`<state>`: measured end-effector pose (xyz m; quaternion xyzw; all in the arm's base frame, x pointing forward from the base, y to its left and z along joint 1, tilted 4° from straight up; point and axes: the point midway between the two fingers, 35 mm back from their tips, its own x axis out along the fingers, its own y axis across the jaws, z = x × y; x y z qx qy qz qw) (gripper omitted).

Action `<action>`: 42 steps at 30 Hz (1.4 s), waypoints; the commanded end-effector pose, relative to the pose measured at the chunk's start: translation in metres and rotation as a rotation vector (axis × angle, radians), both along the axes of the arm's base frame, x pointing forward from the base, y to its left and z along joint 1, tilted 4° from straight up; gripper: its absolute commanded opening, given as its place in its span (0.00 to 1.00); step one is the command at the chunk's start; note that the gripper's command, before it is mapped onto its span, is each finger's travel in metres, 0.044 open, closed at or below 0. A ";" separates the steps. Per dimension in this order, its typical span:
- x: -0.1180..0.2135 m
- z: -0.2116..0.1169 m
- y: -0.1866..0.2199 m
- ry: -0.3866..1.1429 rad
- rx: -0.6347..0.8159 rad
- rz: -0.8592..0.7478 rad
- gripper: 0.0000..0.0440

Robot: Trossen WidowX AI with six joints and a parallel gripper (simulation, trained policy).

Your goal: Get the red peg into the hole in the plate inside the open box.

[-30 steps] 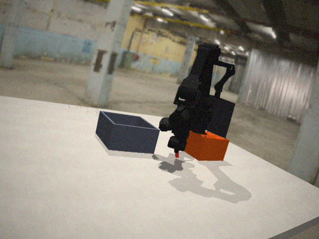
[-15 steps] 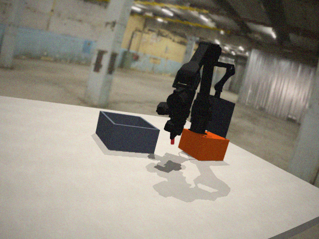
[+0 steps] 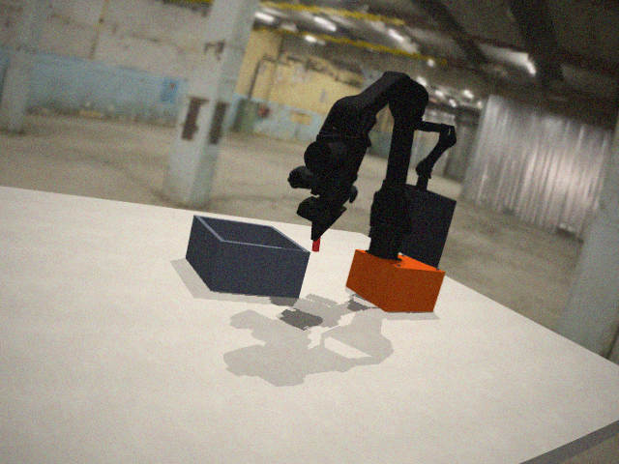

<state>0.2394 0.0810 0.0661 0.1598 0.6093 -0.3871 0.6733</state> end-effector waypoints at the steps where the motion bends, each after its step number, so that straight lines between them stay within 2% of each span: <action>1: 0.011 0.012 -0.007 -0.038 0.004 -0.022 0.00; 16: 0.054 0.020 -0.063 -0.085 0.012 -0.131 0.00; 33: 0.092 -0.016 -0.116 -0.069 0.094 -0.097 0.00; 35: 0.092 -0.023 -0.119 -0.055 0.107 -0.087 0.06; 40: 0.093 -0.039 -0.124 -0.021 0.143 -0.078 0.33; 42: 0.097 -0.041 -0.127 -0.018 0.151 -0.053 0.34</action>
